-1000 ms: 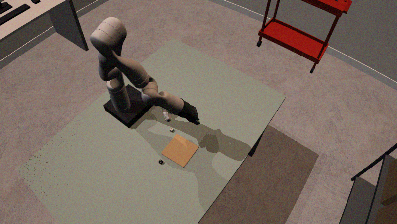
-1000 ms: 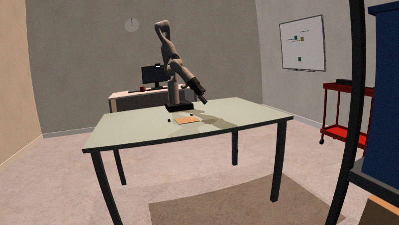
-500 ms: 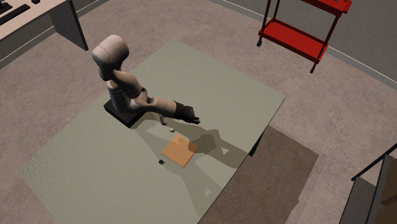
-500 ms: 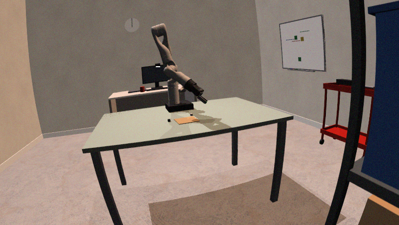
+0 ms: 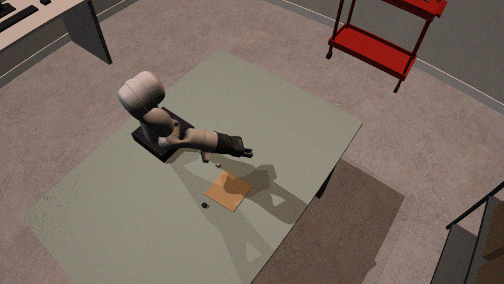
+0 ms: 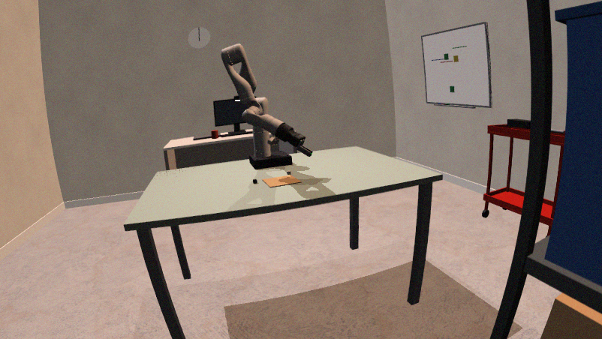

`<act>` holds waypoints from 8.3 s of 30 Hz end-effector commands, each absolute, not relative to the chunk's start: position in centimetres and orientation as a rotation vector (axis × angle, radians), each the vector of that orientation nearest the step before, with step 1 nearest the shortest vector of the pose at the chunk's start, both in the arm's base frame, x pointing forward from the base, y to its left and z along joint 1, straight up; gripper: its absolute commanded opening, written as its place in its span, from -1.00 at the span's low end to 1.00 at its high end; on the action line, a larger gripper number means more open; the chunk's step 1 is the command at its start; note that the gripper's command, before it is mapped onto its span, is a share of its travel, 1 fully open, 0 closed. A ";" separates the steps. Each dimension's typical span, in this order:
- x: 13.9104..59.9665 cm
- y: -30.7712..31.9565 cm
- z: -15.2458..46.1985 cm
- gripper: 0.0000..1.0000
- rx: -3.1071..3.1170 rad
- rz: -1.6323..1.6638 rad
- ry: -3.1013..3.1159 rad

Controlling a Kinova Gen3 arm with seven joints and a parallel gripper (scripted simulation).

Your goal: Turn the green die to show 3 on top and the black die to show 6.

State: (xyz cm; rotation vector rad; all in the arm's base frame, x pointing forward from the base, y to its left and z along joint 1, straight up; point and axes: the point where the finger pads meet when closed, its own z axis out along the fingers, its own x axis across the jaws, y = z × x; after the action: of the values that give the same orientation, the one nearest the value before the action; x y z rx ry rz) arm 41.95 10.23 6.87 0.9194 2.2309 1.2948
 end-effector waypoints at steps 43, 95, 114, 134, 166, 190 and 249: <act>41.6 10.0 0.6 -0.32 0.939 1.331 2.201; 41.6 10.0 -1.5 -0.32 0.939 1.331 2.201; 41.6 10.0 -2.5 -0.32 0.939 1.331 2.201; 41.6 10.0 -2.7 -0.32 0.939 1.331 2.201; 41.6 10.0 -2.7 -0.08 0.939 1.331 2.201; 41.6 10.0 -2.7 0.27 0.939 1.331 2.201; 38.4 7.0 -0.3 0.27 0.939 1.331 2.201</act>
State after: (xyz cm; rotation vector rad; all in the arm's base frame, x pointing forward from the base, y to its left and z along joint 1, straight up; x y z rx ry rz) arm 38.33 7.03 -0.50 0.9410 2.2035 1.3318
